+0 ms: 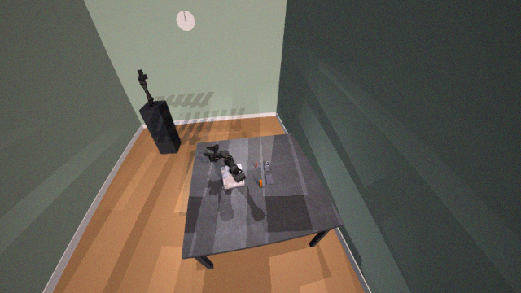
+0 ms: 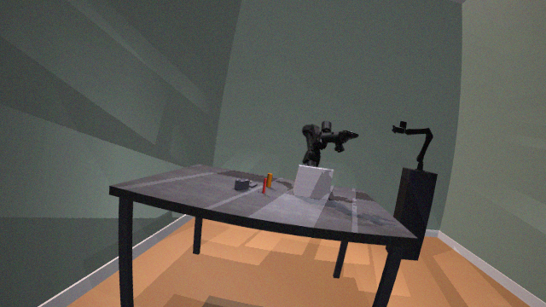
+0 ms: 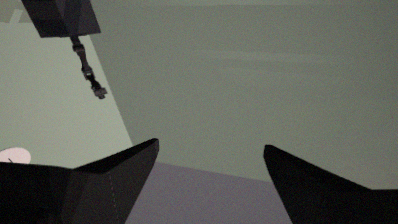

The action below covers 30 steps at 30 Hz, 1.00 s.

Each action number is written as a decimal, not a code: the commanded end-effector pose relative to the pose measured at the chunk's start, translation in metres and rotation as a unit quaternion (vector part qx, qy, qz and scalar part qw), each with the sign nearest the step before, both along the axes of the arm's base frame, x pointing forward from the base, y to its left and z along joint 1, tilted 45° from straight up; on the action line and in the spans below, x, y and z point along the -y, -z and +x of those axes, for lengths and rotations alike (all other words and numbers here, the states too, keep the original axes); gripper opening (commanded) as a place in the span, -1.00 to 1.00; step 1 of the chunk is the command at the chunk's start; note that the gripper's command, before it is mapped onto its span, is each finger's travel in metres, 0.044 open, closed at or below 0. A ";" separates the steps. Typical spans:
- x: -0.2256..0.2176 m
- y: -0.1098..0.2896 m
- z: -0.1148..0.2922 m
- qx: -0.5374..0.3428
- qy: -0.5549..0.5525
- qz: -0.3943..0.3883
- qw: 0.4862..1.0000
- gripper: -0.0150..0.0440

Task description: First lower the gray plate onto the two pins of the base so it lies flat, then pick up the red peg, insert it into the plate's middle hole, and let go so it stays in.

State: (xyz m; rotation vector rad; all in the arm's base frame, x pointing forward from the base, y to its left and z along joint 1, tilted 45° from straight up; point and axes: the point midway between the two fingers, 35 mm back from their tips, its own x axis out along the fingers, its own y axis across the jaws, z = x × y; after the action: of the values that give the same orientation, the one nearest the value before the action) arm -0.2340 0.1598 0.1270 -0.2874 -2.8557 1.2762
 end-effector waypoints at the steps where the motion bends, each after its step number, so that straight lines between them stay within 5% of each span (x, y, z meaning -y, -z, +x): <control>1: 0.000 0.000 0.000 0.000 0.000 0.000 1.000 0.95; 7: -0.073 0.020 0.019 0.028 0.142 -0.137 0.980 1.00; 13: -0.155 0.052 0.075 0.036 0.331 -0.304 0.893 1.00; 21: -0.219 0.097 0.185 0.006 0.555 -0.473 0.684 1.00; 30: -0.226 0.129 0.323 -0.049 0.724 -0.545 0.420 1.00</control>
State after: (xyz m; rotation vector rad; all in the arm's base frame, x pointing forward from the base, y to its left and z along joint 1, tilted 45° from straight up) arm 0.0542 0.3912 0.0065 -1.7760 -0.4675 1.8553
